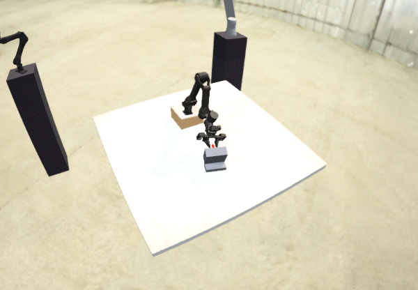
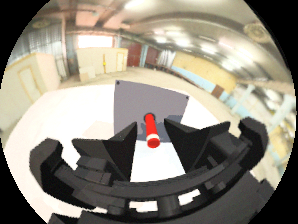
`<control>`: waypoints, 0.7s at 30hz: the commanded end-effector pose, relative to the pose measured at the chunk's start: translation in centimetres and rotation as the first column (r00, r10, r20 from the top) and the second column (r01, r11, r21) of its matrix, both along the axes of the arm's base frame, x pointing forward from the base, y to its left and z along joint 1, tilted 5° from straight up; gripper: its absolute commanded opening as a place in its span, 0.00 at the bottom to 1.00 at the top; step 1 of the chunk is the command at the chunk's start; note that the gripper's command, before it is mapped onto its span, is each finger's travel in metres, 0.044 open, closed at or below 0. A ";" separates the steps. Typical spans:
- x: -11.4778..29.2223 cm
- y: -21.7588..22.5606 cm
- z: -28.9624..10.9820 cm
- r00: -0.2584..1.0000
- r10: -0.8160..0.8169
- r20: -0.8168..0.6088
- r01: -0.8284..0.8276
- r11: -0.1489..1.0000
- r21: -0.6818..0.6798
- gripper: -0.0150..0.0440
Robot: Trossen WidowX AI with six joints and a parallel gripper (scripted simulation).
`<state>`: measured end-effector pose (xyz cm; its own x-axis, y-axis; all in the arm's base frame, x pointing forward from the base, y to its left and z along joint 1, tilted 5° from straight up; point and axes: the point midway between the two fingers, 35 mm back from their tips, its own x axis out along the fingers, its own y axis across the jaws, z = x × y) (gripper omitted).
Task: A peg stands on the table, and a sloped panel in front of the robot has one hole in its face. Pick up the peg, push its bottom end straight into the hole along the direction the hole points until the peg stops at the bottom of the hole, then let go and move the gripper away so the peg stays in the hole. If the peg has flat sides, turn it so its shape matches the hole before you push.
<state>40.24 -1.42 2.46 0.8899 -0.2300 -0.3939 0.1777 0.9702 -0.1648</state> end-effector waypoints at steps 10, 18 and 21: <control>-0.6 0.2 0.4 1.000 0.000 0.000 0.000 1.000 0.000 1.00; -1.3 0.5 0.8 1.000 0.001 0.000 -0.001 1.000 0.000 1.00; -1.5 0.6 1.0 1.000 0.001 0.000 -0.001 1.000 0.000 1.00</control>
